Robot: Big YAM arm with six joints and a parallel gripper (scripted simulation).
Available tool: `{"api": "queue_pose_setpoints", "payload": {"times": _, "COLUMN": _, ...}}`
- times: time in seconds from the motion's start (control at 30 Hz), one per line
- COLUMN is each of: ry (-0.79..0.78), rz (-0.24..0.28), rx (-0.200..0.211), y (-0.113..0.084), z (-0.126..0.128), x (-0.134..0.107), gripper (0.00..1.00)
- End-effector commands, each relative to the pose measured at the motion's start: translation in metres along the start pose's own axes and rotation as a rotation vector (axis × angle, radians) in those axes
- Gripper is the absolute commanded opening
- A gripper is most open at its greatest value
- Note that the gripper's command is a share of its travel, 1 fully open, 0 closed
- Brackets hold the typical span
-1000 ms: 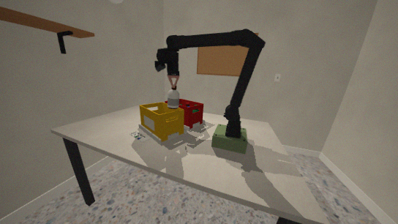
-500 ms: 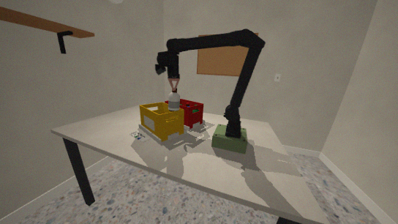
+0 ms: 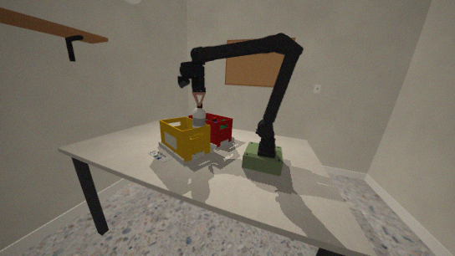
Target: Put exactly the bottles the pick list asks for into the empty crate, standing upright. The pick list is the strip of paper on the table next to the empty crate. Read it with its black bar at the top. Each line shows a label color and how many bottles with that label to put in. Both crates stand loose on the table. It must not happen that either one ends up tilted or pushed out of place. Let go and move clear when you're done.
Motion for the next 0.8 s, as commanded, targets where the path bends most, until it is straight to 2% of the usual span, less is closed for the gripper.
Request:
{"api": "queue_pose_setpoints", "payload": {"times": 0.0, "ry": -0.003, "rz": -0.051, "rx": -0.024, "y": -0.015, "z": 0.002, "x": 0.000, "gripper": 0.00}}
{"api": "queue_pose_setpoints", "payload": {"times": 0.1, "ry": -0.003, "rz": -0.060, "rx": -0.028, "y": -0.018, "z": 0.002, "x": 0.002, "gripper": 0.00}}
{"api": "queue_pose_setpoints", "payload": {"times": 0.13, "ry": -0.003, "rz": -0.042, "rx": -0.020, "y": -0.009, "z": 0.003, "x": -0.002, "gripper": 0.00}}
{"api": "queue_pose_setpoints", "payload": {"times": 0.33, "ry": -0.003, "rz": -0.054, "rx": -0.025, "y": -0.008, "z": 0.003, "x": 0.001, "gripper": 0.00}}
{"api": "queue_pose_setpoints", "payload": {"times": 0.47, "ry": -0.002, "rz": -0.042, "rx": -0.019, "y": 0.001, "z": 0.005, "x": -0.001, "gripper": 0.00}}
{"api": "queue_pose_setpoints", "payload": {"times": 0.67, "ry": 0.000, "rz": -0.059, "rx": -0.027, "y": -0.002, "z": 0.003, "x": 0.002, "gripper": 0.00}}
{"api": "queue_pose_setpoints", "payload": {"times": 0.7, "ry": 0.000, "rz": -0.043, "rx": -0.019, "y": 0.006, "z": 0.005, "x": -0.001, "gripper": 0.00}}
{"api": "queue_pose_setpoints", "payload": {"times": 0.77, "ry": 0.000, "rz": -0.041, "rx": -0.019, "y": 0.008, "z": 0.005, "x": -0.001, "gripper": 0.00}}
Point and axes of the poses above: the point where the finger pads meet when closed, its own y axis out along the fingers, its own z axis across the jaws, x = y × z, the point moved 9 cm from there along -y, back along the fingers, and after that the axes turned 3 degrees about -y, right-handed, at the moved point
